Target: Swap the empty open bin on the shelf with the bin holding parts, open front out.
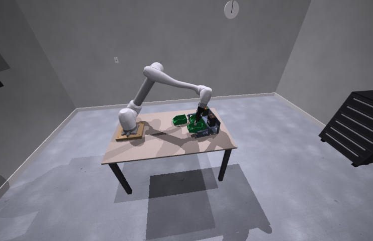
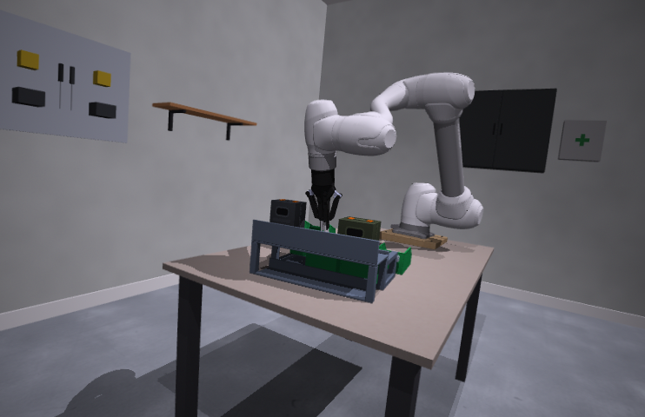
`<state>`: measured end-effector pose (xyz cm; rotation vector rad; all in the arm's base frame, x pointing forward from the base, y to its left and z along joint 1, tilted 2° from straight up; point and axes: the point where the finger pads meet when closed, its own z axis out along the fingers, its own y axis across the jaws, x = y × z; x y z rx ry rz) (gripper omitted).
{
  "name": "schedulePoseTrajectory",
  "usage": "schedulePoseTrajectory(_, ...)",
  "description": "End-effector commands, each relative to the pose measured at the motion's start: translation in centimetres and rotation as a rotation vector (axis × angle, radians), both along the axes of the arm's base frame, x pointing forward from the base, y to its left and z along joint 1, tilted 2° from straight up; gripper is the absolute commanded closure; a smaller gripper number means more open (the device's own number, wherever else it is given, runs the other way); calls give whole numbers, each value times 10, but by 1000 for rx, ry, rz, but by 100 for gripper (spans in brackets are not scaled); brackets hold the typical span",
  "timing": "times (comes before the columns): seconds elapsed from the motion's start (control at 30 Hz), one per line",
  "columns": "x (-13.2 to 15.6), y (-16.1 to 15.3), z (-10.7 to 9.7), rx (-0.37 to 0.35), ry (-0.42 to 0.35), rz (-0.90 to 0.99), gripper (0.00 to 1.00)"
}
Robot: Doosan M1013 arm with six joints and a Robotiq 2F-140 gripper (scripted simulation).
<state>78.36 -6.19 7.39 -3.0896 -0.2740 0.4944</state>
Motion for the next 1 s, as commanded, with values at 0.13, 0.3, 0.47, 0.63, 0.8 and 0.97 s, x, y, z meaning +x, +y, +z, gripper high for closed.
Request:
schedulePoseTrajectory(0.13, 0, 0, 0, 0, 0, 0, 90)
schedulePoseTrajectory(0.3, 0, 0, -1, 0, 0, 0, 90)
schedulePoseTrajectory(0.47, 0, 0, -2, 0, 0, 0, 90)
schedulePoseTrajectory(0.63, 0, 0, -5, 0, 0, 0, 90)
schedulePoseTrajectory(0.8, 0, 0, -8, 0, 0, 0, 90)
schedulePoseTrajectory(0.97, 0, 0, -11, 0, 0, 0, 90)
